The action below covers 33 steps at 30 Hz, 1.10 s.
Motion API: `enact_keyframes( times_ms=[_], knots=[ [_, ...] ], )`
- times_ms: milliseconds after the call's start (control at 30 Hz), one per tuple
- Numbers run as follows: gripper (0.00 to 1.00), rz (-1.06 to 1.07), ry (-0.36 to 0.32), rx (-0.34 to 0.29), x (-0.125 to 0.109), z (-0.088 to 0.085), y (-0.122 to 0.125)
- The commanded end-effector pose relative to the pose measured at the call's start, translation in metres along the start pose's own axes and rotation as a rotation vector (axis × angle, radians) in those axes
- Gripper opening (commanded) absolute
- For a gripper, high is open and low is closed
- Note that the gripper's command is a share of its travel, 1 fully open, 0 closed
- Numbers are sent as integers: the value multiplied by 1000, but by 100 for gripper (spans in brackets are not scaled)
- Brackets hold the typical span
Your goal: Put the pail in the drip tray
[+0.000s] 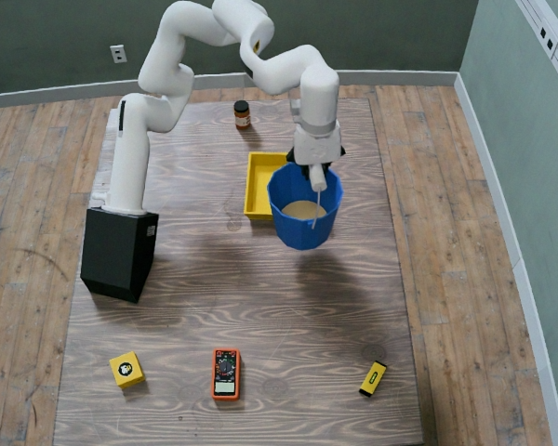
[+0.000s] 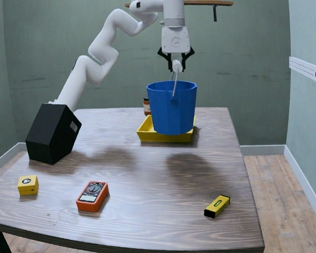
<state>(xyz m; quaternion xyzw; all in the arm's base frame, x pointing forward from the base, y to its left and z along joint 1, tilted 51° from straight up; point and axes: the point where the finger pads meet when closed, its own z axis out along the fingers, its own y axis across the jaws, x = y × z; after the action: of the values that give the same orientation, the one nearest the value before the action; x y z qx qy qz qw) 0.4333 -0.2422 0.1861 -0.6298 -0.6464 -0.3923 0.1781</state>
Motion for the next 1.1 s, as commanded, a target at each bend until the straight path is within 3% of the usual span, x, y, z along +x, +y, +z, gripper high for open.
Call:
enact_keyframes(
  times_ms=[0,1067],
  knots=[
    [0,-1,-5,-4,18,-2,-1],
    [0,-1,-5,-4,114,-2,-9]
  ],
)
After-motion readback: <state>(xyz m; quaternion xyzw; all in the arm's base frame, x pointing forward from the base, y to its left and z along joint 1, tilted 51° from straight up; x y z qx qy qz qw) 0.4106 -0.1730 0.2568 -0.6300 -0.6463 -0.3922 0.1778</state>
